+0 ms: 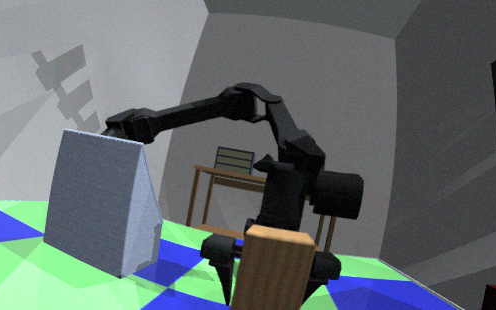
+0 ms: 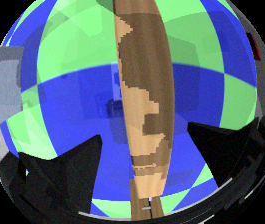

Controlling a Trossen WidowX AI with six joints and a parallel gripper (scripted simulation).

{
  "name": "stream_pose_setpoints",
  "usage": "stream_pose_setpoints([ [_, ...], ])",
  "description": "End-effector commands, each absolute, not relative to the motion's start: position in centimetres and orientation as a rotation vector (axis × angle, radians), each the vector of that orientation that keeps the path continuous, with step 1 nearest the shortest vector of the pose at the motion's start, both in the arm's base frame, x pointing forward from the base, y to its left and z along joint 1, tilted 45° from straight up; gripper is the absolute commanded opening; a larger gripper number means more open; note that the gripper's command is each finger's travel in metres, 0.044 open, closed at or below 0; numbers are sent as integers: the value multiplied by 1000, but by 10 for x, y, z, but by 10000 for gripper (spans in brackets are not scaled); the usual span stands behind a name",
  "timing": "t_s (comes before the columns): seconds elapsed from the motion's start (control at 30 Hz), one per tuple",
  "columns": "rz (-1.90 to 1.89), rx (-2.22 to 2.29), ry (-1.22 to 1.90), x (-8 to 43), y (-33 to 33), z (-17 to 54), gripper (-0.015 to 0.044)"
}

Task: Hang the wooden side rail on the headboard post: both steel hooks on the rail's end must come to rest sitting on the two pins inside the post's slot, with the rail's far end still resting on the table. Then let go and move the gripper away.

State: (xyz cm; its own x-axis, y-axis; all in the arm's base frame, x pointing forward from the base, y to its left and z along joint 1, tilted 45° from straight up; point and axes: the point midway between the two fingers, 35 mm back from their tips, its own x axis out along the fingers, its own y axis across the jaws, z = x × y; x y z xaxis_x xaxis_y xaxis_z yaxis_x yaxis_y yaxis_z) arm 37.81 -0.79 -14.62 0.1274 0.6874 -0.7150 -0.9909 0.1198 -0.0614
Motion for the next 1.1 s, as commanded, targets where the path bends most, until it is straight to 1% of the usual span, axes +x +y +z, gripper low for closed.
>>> stream_pose_setpoints([
  [0.0,1341,-612,605,378,-3,-150,440],
  [0.27,1342,-611,603,378,5,-157,440],
  [0.67,1342,-611,603,378,5,-157,125],
  [0.87,1342,-611,603,378,5,-157,85],
  [0.97,1342,-611,603,378,5,-157,6],
  [1.07,1342,-611,603,378,5,-157,0],
])
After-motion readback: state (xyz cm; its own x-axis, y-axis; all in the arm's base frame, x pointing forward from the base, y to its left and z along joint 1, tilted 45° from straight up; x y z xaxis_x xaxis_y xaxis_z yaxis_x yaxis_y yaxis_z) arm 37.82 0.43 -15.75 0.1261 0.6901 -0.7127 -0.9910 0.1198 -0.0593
